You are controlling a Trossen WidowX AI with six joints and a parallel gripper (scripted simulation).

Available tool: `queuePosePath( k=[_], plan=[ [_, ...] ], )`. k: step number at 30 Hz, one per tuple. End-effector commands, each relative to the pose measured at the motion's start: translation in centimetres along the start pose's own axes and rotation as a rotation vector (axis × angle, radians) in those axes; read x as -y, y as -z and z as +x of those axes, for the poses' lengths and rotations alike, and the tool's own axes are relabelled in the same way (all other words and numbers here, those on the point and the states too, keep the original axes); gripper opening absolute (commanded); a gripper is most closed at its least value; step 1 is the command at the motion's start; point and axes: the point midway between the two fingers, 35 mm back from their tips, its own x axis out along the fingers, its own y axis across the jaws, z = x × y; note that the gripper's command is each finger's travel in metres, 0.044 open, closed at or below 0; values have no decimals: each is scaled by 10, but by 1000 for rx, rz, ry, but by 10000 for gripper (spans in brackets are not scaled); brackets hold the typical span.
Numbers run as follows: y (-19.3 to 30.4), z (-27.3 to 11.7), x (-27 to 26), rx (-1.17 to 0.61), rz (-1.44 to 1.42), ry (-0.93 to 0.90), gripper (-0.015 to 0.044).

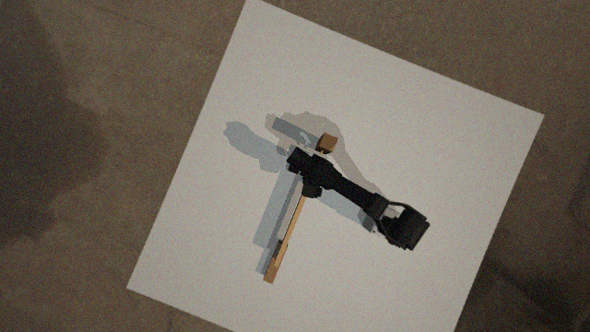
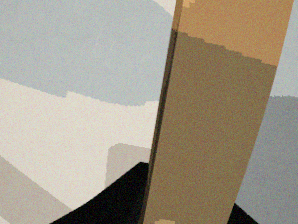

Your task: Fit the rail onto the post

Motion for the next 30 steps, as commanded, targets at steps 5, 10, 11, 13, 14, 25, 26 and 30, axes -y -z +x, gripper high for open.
queuePosePath(
  k=[5, 10, 11, 13, 14, 25, 26, 30],
  plan=[
    [4, 0, 0, -3, 1, 0, 0],
    [6, 0, 0, -4, 1, 0, 0],
    [6, 0, 0, -4, 1, 0, 0],
    [7, 0, 0, -4, 1, 0, 0],
    [7, 0, 0, -4, 1, 0, 0],
    [10, 0, 0, -4, 1, 0, 0],
    [11, 0, 0, -4, 1, 0, 0],
    [12, -1, 0, -4, 1, 0, 0]
  ],
)
